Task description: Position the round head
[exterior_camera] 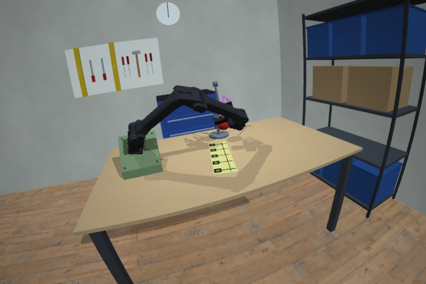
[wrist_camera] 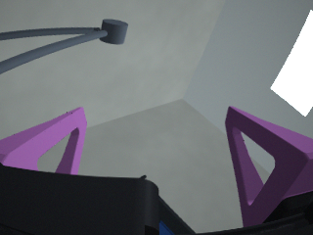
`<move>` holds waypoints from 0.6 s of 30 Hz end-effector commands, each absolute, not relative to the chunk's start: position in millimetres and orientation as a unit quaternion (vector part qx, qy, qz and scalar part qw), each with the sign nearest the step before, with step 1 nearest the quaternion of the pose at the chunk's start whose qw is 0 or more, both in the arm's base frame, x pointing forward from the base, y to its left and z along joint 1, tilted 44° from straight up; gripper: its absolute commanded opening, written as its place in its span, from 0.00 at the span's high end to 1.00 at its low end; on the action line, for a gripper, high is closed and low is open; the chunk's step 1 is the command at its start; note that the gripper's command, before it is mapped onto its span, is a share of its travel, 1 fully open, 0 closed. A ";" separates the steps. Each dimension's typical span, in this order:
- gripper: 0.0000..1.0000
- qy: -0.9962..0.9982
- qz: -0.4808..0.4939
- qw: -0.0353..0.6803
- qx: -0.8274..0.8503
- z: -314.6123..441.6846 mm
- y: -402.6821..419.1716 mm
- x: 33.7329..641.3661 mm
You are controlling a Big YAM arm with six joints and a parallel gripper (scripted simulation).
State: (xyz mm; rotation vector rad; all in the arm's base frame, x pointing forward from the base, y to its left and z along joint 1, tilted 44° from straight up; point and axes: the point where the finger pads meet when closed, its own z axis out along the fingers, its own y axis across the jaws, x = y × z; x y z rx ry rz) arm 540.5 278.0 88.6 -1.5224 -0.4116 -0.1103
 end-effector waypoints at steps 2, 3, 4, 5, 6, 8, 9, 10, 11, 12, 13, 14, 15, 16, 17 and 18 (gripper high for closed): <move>0.00 -0.169 -0.049 0.696 -0.696 92.9 281.8 539.8; 0.00 -0.170 -0.049 0.696 -0.696 92.9 281.8 539.8; 0.00 -0.171 -0.050 0.697 -0.695 92.9 281.8 539.8; 0.00 -0.172 -0.050 0.697 -0.694 92.9 281.9 539.8; 0.00 -0.173 -0.050 0.697 -0.694 92.9 281.9 539.8; 0.00 -0.174 -0.050 0.698 -0.693 92.9 281.9 539.8; 0.00 -0.174 -0.050 0.698 -0.693 92.9 281.9 539.8; 0.00 -0.175 -0.050 0.698 -0.692 93.0 282.9 539.8; 0.00 -0.176 -0.050 0.699 -0.692 93.2 283.8 539.9; 0.00 -0.177 -0.050 0.699 -0.691 93.4 284.8 539.9; 0.00 -0.178 -0.050 0.699 -0.690 93.5 285.8 539.9; 0.00 -0.179 -0.050 0.700 -0.690 93.7 286.7 539.9; 0.00 -0.180 -0.050 0.700 -0.689 93.9 287.7 539.9; 0.00 -0.181 -0.050 0.701 -0.688 94.0 288.7 539.9; 0.00 -0.182 -0.050 0.701 -0.688 94.2 289.6 539.9; 0.00 -0.183 -0.050 0.701 -0.687 94.4 290.6 539.9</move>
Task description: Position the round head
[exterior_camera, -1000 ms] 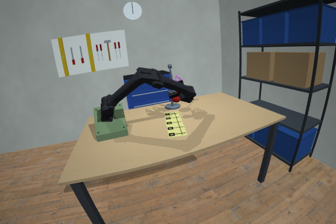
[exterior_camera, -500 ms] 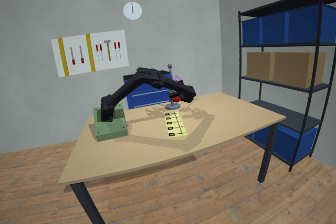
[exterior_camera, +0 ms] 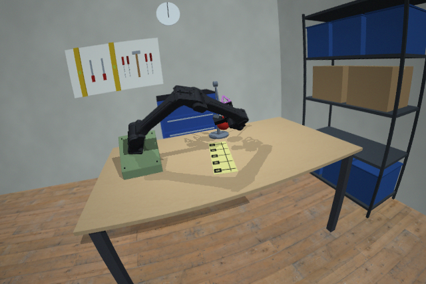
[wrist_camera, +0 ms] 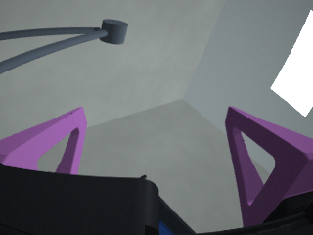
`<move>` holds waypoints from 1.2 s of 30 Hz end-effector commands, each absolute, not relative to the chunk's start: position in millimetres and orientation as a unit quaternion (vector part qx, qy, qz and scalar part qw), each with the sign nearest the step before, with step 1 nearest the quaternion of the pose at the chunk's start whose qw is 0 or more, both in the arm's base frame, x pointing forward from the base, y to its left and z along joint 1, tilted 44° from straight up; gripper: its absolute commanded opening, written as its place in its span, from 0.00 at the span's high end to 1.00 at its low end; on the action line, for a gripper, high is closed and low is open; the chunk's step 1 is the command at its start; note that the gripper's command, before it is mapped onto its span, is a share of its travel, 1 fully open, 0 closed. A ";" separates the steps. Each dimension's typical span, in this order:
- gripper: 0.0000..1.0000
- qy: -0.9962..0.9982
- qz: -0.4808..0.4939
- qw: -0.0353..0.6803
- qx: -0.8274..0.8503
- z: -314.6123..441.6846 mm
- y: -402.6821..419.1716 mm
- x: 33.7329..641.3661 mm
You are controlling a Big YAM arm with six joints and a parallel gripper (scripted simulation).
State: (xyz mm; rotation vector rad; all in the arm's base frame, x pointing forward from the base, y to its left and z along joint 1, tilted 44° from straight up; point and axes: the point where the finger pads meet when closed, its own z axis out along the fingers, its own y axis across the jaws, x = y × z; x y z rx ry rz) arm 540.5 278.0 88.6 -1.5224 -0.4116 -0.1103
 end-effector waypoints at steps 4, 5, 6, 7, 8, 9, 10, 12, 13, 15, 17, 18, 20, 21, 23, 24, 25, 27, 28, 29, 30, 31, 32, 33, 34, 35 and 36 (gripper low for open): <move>0.00 -0.188 -0.050 0.703 -0.684 95.0 294.4 539.9; 0.00 -0.189 -0.050 0.703 -0.684 95.2 295.4 539.9; 0.00 -0.190 -0.051 0.704 -0.683 95.3 296.4 540.0; 0.00 -0.190 -0.051 0.704 -0.683 95.3 296.4 540.0; 0.00 -0.190 -0.051 0.704 -0.683 95.3 296.4 540.0; 0.00 -0.189 -0.050 0.703 -0.684 95.2 295.4 539.9; 0.00 -0.188 -0.050 0.703 -0.684 95.0 294.4 539.9; 0.00 -0.186 -0.050 0.702 -0.686 94.7 292.4 539.9; 0.00 -0.185 -0.050 0.702 -0.686 94.5 291.4 539.9; 0.00 -0.182 -0.050 0.701 -0.688 94.2 289.5 539.9; 0.00 -0.180 -0.050 0.700 -0.689 93.8 287.5 539.9; 0.00 -0.179 -0.050 0.700 -0.690 93.7 286.5 539.9; 0.00 -0.177 -0.050 0.699 -0.691 93.3 284.5 539.9; 0.00 -0.176 -0.050 0.699 -0.692 93.2 283.6 539.8; 0.00 -0.174 -0.050 0.698 -0.693 92.8 281.6 539.8; 0.00 -0.174 -0.050 0.698 -0.693 92.8 281.6 539.8; 0.00 -0.174 -0.050 0.698 -0.693 92.8 281.6 539.8; 0.00 -0.174 -0.050 0.698 -0.693 92.8 281.6 539.8; 0.00 -0.174 -0.050 0.698 -0.693 92.8 281.6 539.8; 0.00 -0.174 -0.050 0.698 -0.693 92.8 281.7 539.8; 0.00 -0.174 -0.050 0.698 -0.693 92.8 281.7 539.8; 0.00 -0.174 -0.050 0.698 -0.693 92.8 281.7 539.8; 0.00 -0.174 -0.050 0.698 -0.693 92.8 281.7 539.8; 0.00 -0.174 -0.050 0.698 -0.693 92.8 281.8 539.8; 0.00 -0.174 -0.050 0.698 -0.693 92.9 281.8 539.8; 0.00 -0.174 -0.050 0.698 -0.693 92.9 281.8 539.8; 0.00 -0.174 -0.050 0.698 -0.693 92.9 281.8 539.8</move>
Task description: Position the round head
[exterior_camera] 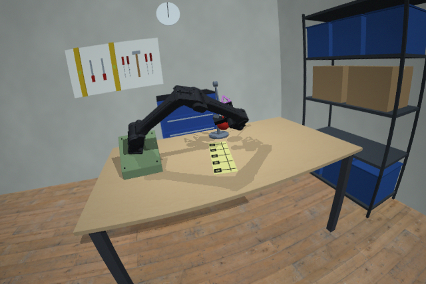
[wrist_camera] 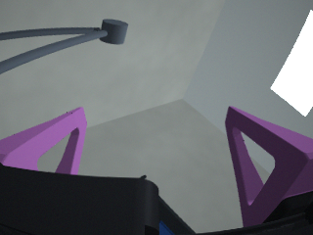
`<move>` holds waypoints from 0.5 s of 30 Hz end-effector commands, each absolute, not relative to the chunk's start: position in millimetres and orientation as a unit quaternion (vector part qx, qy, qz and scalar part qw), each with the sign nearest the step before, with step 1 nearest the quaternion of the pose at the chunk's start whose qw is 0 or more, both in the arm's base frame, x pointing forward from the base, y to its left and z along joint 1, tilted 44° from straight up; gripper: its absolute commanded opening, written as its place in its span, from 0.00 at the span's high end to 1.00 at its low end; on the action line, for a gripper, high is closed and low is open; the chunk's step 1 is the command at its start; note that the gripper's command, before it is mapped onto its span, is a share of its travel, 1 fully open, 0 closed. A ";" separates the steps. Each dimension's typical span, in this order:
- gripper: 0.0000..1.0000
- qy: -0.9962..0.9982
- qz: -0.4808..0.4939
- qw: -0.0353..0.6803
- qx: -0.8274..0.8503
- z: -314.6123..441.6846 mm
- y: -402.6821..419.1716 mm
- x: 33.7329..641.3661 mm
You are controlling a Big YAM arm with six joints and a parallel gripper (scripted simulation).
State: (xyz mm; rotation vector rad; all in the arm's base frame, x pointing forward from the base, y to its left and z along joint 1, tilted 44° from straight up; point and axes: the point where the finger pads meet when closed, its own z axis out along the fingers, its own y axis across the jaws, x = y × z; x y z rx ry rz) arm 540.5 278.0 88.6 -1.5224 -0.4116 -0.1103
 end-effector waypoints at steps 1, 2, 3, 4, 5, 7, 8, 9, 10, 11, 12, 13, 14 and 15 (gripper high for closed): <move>0.00 -0.174 -0.050 0.698 -0.693 92.9 281.8 539.8; 0.00 -0.174 -0.050 0.698 -0.693 92.9 281.9 539.8; 0.00 -0.174 -0.050 0.698 -0.693 92.9 281.9 539.8; 0.00 -0.174 -0.050 0.698 -0.693 92.9 281.9 539.8; 0.00 -0.174 -0.050 0.698 -0.693 92.9 281.9 539.8; 0.00 -0.175 -0.050 0.698 -0.692 93.0 282.9 539.8; 0.00 -0.176 -0.050 0.699 -0.692 93.2 283.8 539.9; 0.00 -0.177 -0.050 0.699 -0.691 93.4 284.8 539.9; 0.00 -0.178 -0.050 0.699 -0.690 93.5 285.8 539.9; 0.00 -0.179 -0.050 0.700 -0.690 93.7 286.7 539.9; 0.00 -0.180 -0.050 0.700 -0.689 93.9 287.7 539.9; 0.00 -0.181 -0.050 0.701 -0.688 94.0 288.7 539.9; 0.00 -0.182 -0.050 0.701 -0.688 94.2 289.6 539.9; 0.00 -0.183 -0.050 0.701 -0.687 94.4 290.6 539.9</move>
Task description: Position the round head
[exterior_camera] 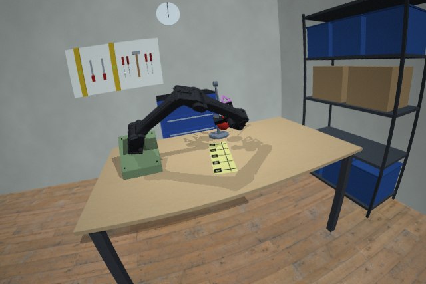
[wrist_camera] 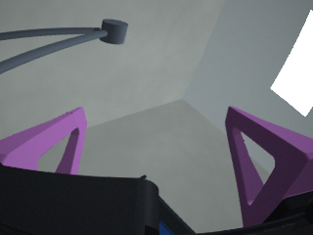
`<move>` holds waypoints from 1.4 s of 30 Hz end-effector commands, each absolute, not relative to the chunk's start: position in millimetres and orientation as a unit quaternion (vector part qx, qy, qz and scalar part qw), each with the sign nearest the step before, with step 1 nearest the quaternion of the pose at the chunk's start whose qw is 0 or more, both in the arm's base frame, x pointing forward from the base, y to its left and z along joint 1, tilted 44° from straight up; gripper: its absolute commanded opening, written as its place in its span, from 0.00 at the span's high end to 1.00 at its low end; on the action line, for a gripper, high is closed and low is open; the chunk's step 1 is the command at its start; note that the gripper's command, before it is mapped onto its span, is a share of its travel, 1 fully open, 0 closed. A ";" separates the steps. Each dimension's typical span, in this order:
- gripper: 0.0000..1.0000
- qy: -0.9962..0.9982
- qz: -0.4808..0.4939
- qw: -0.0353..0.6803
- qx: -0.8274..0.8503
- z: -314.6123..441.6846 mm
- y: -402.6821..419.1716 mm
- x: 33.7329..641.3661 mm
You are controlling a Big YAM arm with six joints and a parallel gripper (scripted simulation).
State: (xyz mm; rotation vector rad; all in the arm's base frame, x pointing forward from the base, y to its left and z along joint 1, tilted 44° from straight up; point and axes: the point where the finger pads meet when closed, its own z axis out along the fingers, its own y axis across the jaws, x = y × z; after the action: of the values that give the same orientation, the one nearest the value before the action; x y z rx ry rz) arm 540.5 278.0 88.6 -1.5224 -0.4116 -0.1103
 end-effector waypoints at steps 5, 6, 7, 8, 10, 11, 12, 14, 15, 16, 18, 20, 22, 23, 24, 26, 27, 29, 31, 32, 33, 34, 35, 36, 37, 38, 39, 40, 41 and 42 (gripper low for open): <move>0.00 -0.189 -0.050 0.703 -0.684 95.2 295.4 539.9; 0.00 -0.190 -0.051 0.704 -0.683 95.3 296.4 540.0; 0.00 -0.190 -0.051 0.704 -0.683 95.3 296.4 540.0; 0.00 -0.190 -0.051 0.704 -0.683 95.3 296.4 540.0; 0.00 -0.188 -0.050 0.703 -0.684 95.0 294.4 539.9; 0.00 -0.187 -0.050 0.702 -0.685 94.8 293.4 539.9; 0.00 -0.186 -0.050 0.702 -0.686 94.7 292.4 539.9; 0.00 -0.183 -0.050 0.701 -0.687 94.3 290.5 539.9; 0.00 -0.182 -0.050 0.701 -0.688 94.2 289.5 539.9; 0.00 -0.181 -0.050 0.701 -0.688 94.0 288.5 539.9; 0.00 -0.179 -0.050 0.700 -0.690 93.7 286.5 539.9; 0.00 -0.177 -0.050 0.699 -0.691 93.3 284.5 539.9; 0.00 -0.175 -0.050 0.698 -0.692 93.0 282.6 539.8; 0.00 -0.174 -0.050 0.698 -0.693 92.8 281.6 539.8; 0.00 -0.174 -0.050 0.698 -0.693 92.8 281.6 539.8; 0.00 -0.174 -0.050 0.698 -0.693 92.8 281.6 539.8; 0.00 -0.174 -0.050 0.698 -0.693 92.8 281.6 539.8; 0.00 -0.174 -0.050 0.698 -0.693 92.8 281.7 539.8; 0.00 -0.174 -0.050 0.698 -0.693 92.8 281.7 539.8; 0.00 -0.174 -0.050 0.698 -0.693 92.8 281.7 539.8; 0.00 -0.174 -0.050 0.698 -0.693 92.8 281.8 539.8; 0.00 -0.174 -0.050 0.698 -0.693 92.9 281.8 539.8; 0.00 -0.174 -0.050 0.698 -0.693 92.9 281.8 539.8; 0.00 -0.174 -0.050 0.698 -0.693 92.9 281.8 539.8; 0.00 -0.174 -0.050 0.698 -0.693 92.9 281.8 539.8; 0.00 -0.174 -0.050 0.698 -0.693 92.9 281.9 539.8; 0.00 -0.174 -0.050 0.698 -0.693 92.9 281.9 539.8; 0.00 -0.174 -0.050 0.698 -0.693 92.9 281.9 539.8; 0.00 -0.174 -0.050 0.698 -0.693 92.9 281.9 539.8; 0.00 -0.174 -0.050 0.698 -0.693 92.9 281.9 539.8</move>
State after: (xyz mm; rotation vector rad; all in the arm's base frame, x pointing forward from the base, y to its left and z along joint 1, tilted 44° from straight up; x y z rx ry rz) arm 540.5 278.0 88.6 -1.5224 -0.4116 -0.1103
